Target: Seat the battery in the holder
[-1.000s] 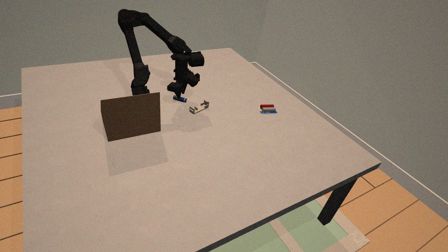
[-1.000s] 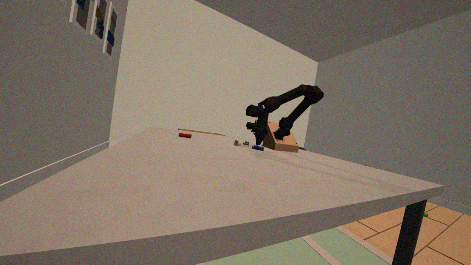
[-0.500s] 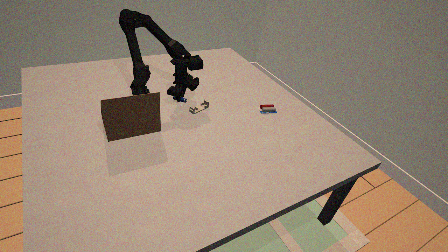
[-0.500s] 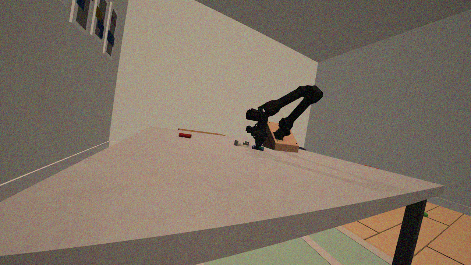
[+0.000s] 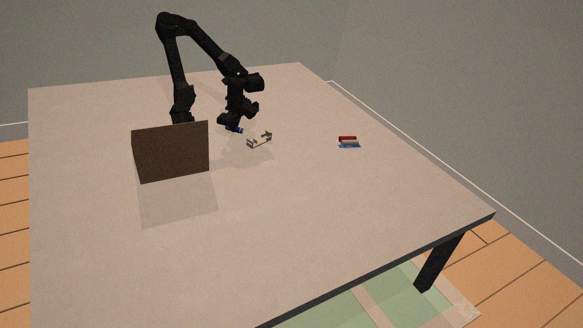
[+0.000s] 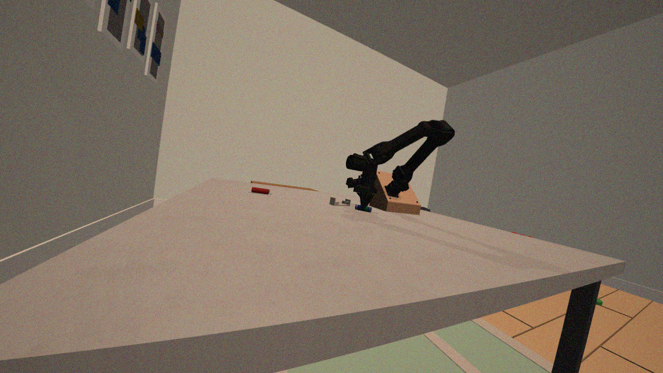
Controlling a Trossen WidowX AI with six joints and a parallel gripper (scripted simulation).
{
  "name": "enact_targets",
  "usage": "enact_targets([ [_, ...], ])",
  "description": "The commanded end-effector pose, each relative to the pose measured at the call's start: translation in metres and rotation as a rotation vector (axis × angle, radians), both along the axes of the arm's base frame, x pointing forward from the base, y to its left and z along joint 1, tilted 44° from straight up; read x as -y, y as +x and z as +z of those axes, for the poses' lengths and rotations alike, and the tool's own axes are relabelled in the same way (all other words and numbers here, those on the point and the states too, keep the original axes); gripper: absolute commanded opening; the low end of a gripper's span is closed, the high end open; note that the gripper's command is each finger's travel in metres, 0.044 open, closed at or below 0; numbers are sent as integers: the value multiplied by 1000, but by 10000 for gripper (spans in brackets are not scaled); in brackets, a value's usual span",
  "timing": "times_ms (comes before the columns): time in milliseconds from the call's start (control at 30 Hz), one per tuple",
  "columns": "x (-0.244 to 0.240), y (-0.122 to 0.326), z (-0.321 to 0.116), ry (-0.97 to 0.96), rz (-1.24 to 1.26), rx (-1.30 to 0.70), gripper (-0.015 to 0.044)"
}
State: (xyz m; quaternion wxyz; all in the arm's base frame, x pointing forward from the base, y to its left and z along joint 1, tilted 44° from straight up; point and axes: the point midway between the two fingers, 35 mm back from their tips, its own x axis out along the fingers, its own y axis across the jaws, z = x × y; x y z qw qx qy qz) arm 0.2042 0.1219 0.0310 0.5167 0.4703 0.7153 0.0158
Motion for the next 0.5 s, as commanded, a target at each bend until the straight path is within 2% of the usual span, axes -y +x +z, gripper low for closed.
enact_targets([
  [0,3,0,2,3,-2,-7,71],
  [233,34,1,34,1,-2,-7,71],
  [467,40,9,33,1,65,59,71],
])
